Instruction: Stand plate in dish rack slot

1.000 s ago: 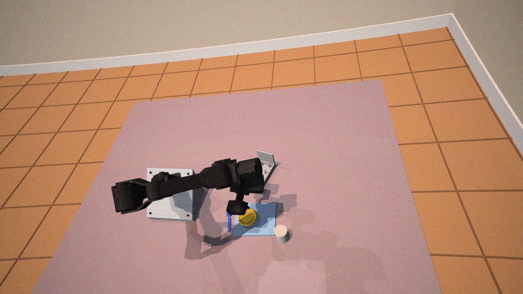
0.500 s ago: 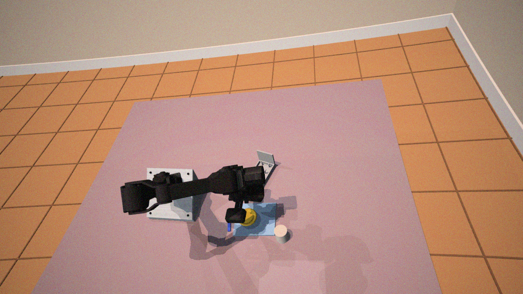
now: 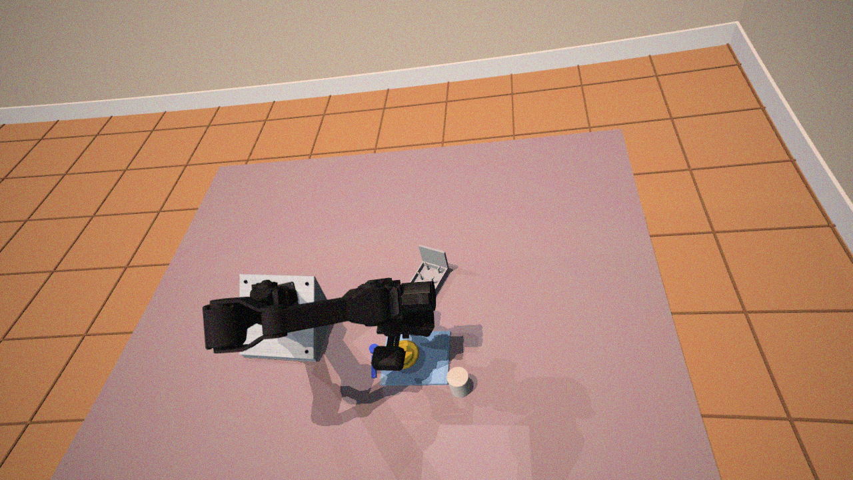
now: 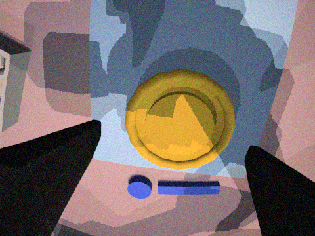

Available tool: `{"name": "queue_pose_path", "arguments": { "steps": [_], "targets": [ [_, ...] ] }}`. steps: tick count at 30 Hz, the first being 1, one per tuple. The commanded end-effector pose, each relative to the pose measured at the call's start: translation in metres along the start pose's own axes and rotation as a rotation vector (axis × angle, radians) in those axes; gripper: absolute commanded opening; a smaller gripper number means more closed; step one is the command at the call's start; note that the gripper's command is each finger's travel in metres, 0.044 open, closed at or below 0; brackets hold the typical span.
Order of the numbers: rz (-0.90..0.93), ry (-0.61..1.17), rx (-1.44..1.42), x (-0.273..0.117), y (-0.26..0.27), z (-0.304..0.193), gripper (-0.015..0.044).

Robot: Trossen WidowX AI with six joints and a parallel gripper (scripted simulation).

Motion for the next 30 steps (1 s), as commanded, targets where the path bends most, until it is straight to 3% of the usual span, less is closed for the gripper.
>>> {"name": "queue_pose_path", "arguments": {
  "steps": [1, 30],
  "targets": [
    [-0.006, 0.001, -0.007, 0.008, 0.0, -0.001, 0.04],
    [-0.01, 0.001, -0.007, 0.036, -0.003, -0.002, 0.0377]
  ]
}}
Point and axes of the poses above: the point midway between the two fingers, 35 mm back from their tips, its own x axis out along the fingers, its own y axis across the jaws, z = x × y, the point moved 5 cm from there along -x, back along the fingers, and after that the axes turned 3 degrees about x, right-handed, at the moved point
